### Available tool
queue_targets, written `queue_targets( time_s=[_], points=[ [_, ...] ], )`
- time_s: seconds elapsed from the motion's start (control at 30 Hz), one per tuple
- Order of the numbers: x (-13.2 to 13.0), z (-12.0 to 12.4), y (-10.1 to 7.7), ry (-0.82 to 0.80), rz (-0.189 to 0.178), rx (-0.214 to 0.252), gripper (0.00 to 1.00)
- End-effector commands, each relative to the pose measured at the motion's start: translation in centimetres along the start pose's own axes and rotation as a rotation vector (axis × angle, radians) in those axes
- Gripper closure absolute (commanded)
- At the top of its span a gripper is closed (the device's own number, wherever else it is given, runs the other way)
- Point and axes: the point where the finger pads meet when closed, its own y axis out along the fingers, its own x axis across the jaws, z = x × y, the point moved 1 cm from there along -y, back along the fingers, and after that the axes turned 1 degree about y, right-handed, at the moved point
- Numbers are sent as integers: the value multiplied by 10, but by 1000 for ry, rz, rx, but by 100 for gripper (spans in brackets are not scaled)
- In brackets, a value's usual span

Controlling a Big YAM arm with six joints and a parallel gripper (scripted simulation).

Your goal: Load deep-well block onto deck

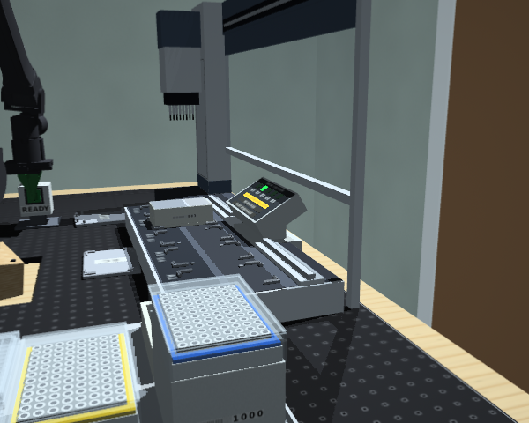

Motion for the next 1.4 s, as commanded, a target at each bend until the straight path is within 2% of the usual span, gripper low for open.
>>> queue_targets(
  time_s=[0.0,1.37],
  points=[
    [0,-27,-19,7,4,-55,100],
    [0,-28,-16,7,3,-43,100]
  ],
)
